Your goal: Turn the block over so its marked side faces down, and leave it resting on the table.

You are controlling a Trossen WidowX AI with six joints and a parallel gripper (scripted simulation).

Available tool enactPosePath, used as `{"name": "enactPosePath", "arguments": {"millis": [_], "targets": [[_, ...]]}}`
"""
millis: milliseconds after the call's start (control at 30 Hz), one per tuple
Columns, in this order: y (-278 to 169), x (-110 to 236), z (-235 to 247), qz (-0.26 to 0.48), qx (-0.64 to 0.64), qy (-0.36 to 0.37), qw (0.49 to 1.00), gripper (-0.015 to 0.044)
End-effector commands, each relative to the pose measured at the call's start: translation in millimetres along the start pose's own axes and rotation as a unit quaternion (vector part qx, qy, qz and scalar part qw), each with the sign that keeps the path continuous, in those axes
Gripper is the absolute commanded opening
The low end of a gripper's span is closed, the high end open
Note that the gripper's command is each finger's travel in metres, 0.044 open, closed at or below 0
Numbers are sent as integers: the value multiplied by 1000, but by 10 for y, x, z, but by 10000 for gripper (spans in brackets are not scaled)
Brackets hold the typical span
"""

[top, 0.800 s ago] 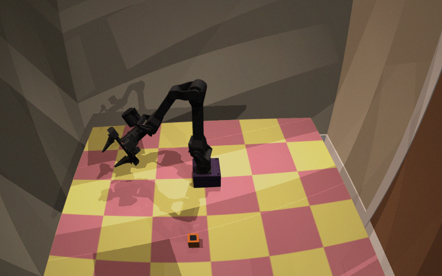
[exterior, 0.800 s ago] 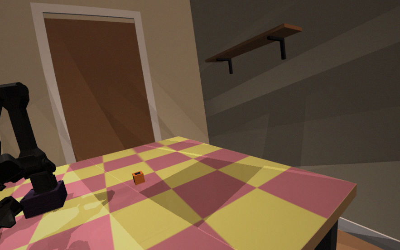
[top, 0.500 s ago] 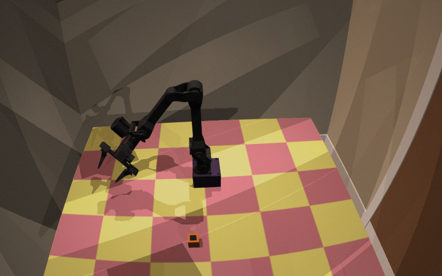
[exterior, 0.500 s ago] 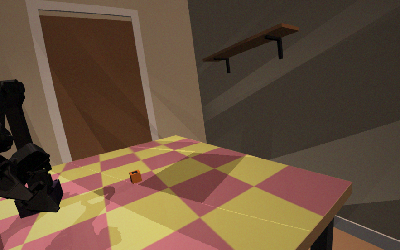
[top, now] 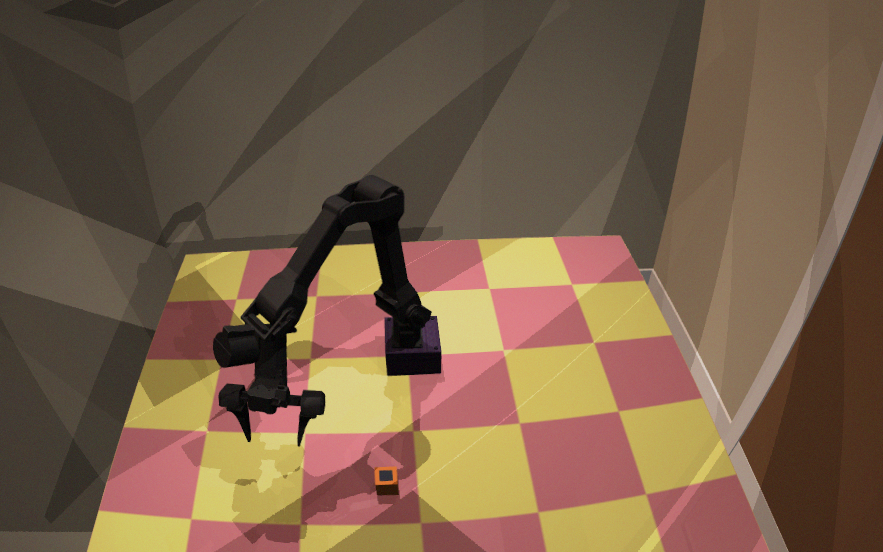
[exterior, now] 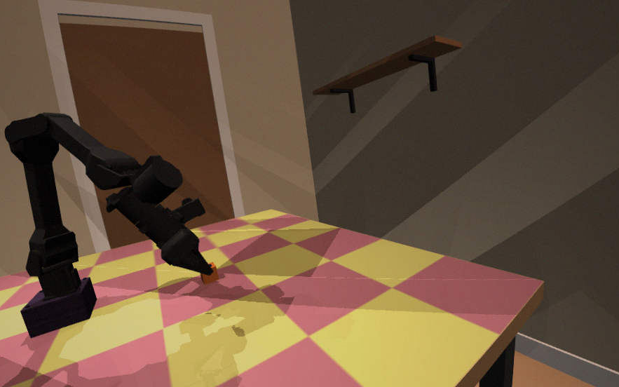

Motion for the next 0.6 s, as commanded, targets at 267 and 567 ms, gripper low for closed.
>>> {"name": "enactPosePath", "arguments": {"millis": [267, 567], "targets": [[1026, -201, 1287, 203, -17, 100, 974, 440], [1180, -161, 1655, 258, -9, 94, 962, 440]]}}
Point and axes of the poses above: the point midway between the two fingers, 35 mm back from their tips, its own x axis back along the fingers, its own z axis across the jaws, y = z × x, the point moved 9 cm from there along x, back along the fingers, and after that the axes turned 8 degrees about x, right-handed, at the moved point
